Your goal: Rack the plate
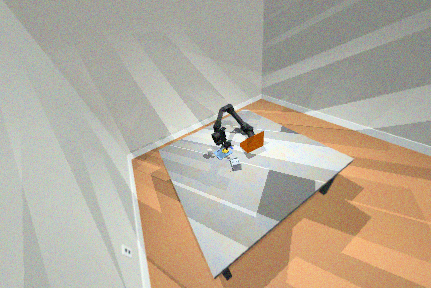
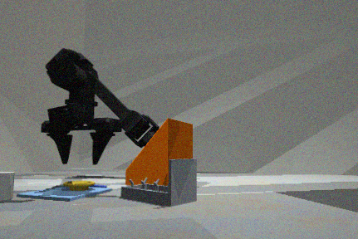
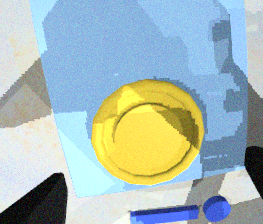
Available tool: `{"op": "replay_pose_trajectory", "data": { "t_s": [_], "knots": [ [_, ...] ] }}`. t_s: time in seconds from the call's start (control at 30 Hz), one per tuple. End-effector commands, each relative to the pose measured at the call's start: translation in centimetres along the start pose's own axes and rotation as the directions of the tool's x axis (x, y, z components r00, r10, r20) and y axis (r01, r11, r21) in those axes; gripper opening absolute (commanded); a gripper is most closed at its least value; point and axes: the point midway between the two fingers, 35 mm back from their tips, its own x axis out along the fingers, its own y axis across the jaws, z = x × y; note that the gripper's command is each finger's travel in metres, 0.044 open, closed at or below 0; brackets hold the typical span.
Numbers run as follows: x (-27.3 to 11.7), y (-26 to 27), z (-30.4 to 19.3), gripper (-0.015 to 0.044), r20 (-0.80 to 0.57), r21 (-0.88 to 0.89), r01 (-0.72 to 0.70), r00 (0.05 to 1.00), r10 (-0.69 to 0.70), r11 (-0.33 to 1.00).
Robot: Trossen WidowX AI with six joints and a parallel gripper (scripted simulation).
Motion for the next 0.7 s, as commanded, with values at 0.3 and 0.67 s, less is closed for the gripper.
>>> {"op": "replay_pose_trajectory", "data": {
  "t_s": [0.3, 0.67],
  "knots": [
    [2.1, 0.0, 0.0, 0.0400, -0.002, -0.008, 0.006, 1.000, -0.006, 1.000],
    [3.9, -0.1, -0.1, 0.0400, -0.002, -0.008, 0.008, 1.000, -0.008, 1.000]
  ]
}}
